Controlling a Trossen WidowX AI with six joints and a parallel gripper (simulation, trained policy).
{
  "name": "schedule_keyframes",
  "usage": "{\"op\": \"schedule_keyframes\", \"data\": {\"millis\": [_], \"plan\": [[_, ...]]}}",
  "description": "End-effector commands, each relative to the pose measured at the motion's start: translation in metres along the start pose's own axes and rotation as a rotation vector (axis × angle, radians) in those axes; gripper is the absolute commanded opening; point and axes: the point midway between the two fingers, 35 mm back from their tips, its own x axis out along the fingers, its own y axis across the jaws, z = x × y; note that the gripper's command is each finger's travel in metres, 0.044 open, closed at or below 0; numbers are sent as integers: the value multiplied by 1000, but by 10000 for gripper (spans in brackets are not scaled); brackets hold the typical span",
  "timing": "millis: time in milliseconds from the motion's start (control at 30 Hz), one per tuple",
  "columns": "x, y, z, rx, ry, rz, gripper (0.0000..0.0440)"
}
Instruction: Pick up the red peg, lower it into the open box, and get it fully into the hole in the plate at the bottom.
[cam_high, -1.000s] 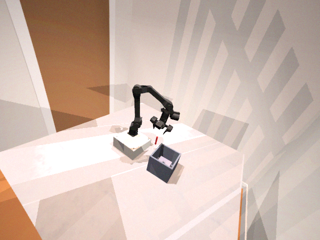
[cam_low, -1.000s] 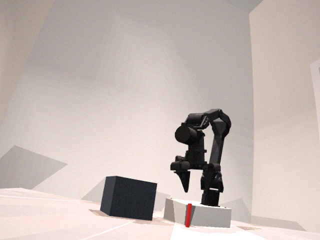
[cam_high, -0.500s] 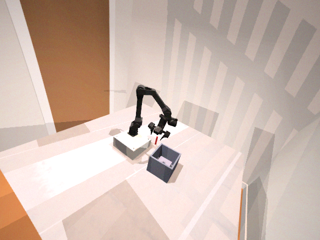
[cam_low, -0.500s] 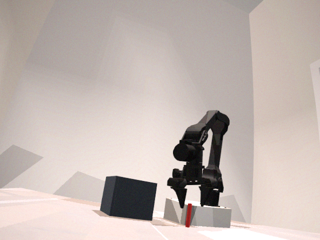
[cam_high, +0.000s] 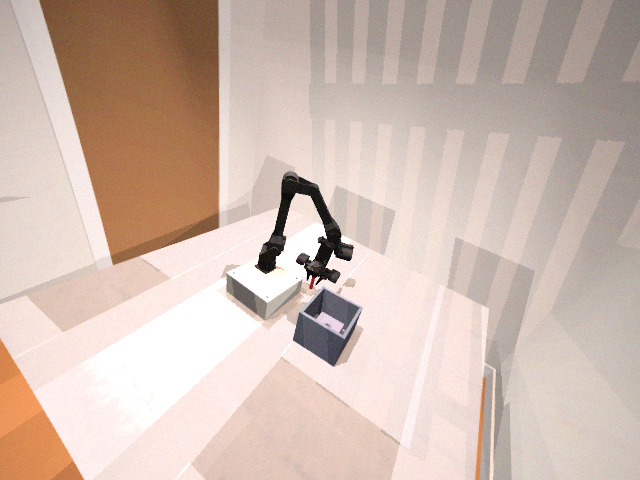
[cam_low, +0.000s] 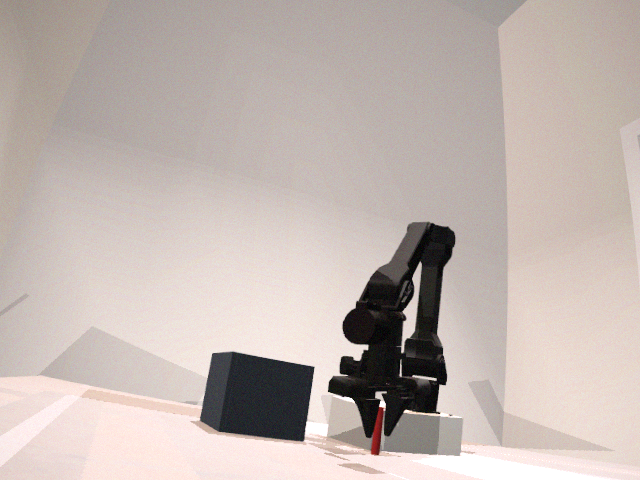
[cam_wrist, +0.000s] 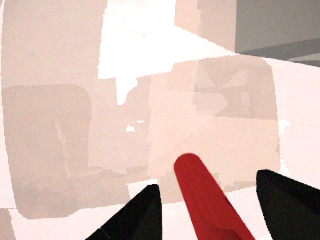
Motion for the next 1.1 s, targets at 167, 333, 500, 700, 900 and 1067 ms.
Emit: {"op": "schedule_keyframes", "data": {"millis": [167, 333, 500, 700, 900, 1067], "plan": [[4, 12, -7, -35, 11, 33, 10], [-7, 20, -11, -19, 35, 67, 0], [-21, 28, -15, -10, 63, 109, 0], [-43, 40, -17, -10, 93, 168, 0], [-68, 53, -16, -18, 109, 232, 0], [-89, 63, -10, -27, 106, 284, 0]]}}
